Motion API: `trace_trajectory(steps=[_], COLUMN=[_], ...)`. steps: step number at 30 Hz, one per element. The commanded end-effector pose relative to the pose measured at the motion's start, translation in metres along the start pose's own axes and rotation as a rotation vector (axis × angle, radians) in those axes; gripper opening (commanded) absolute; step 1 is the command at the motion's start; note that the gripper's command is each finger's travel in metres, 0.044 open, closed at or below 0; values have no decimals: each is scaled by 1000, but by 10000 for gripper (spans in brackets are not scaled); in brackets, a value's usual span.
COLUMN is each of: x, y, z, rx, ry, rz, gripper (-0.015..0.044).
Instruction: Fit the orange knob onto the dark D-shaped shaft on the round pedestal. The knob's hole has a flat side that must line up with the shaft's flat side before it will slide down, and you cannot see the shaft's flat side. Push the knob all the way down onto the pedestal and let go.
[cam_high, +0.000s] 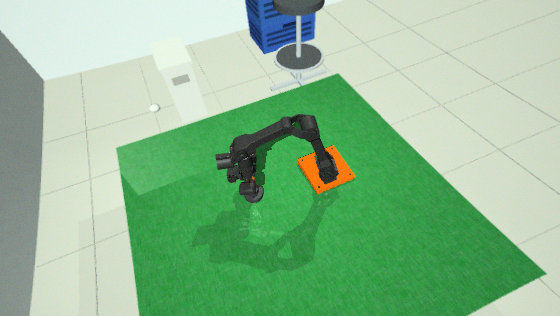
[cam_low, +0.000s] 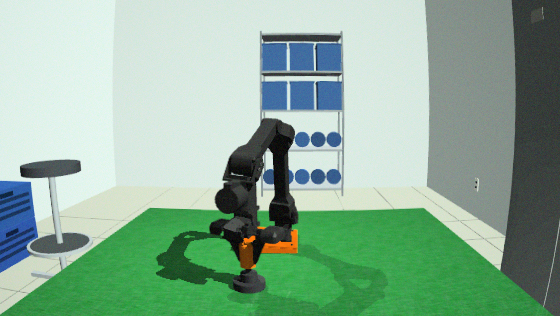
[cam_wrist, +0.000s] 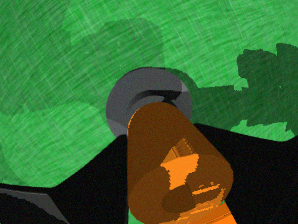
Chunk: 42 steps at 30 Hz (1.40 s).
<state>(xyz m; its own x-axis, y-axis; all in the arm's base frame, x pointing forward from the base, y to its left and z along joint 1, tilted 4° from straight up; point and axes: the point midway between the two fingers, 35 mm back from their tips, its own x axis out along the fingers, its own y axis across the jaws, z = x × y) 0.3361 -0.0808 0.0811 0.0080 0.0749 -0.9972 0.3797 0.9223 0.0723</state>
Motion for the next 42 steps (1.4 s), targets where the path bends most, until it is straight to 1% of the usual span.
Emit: trace_trajectory(steps=[1, 25, 42], x=[-1, 1, 2], y=[0, -2, -1], z=[2, -6, -3], rx=[15, 15, 15], ry=[-7, -7, -7], rz=[-3, -3, -3], gripper=[0, 0, 0])
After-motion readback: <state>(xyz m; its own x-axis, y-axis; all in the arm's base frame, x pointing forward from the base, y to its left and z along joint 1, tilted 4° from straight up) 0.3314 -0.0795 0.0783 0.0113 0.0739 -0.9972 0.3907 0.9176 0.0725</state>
